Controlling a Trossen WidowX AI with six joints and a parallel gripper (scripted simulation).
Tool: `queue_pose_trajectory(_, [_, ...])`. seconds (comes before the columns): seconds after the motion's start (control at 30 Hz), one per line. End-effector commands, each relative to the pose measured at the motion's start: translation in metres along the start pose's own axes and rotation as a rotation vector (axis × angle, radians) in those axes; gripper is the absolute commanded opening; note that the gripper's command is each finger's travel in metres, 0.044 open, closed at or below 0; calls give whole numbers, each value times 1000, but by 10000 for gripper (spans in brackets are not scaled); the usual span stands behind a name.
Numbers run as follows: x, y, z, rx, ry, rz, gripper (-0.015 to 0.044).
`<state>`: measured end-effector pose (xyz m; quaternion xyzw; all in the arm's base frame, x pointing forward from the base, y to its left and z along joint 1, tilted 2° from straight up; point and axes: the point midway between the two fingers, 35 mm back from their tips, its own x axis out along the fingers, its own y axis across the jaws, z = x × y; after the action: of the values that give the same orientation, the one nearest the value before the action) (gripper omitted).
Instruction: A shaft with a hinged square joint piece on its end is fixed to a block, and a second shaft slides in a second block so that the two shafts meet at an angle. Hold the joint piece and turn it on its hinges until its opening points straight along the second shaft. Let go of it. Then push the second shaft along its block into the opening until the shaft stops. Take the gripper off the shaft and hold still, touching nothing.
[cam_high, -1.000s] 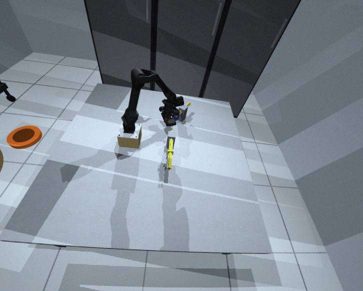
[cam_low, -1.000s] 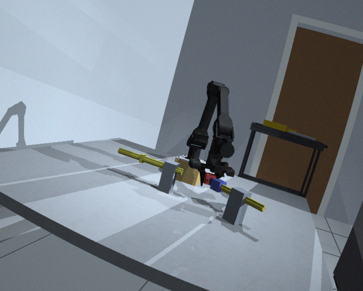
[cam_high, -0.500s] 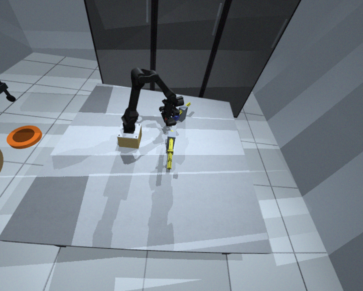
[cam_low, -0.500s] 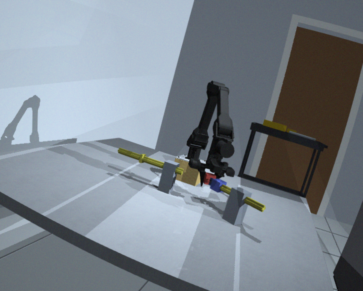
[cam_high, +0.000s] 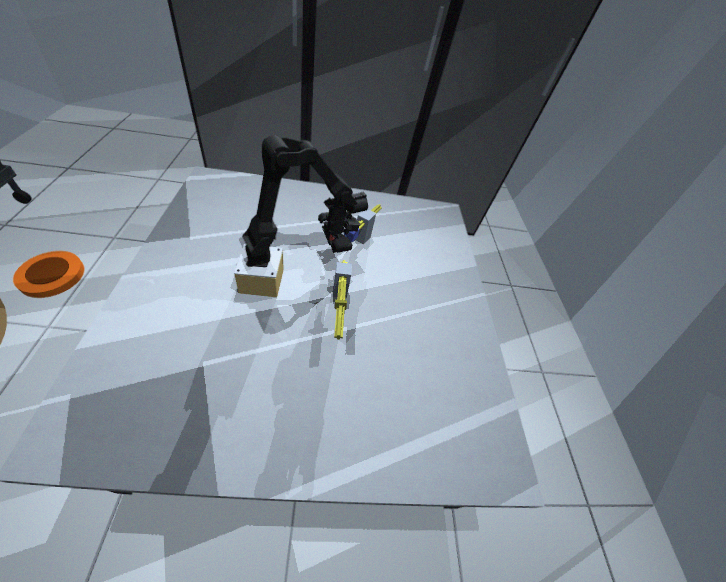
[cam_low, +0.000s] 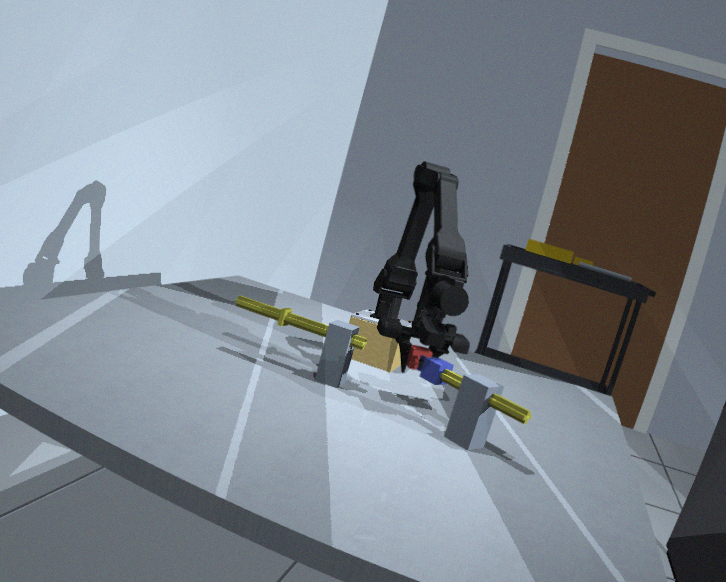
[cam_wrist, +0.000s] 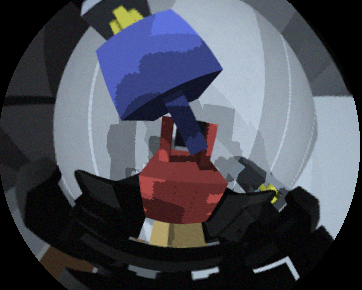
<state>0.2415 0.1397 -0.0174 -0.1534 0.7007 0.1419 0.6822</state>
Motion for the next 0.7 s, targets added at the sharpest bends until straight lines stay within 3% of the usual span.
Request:
queue_pose_trajectory(0.0, [0, 0, 0, -3, -1, 0, 182])
queue_pose_trajectory(0.47, [0, 0, 0, -3, -1, 0, 182])
queue_pose_trajectory(0.53, [0, 0, 0, 0, 0, 0, 147])
queue_pose_trajectory(0.67, [0, 0, 0, 0, 0, 0, 147])
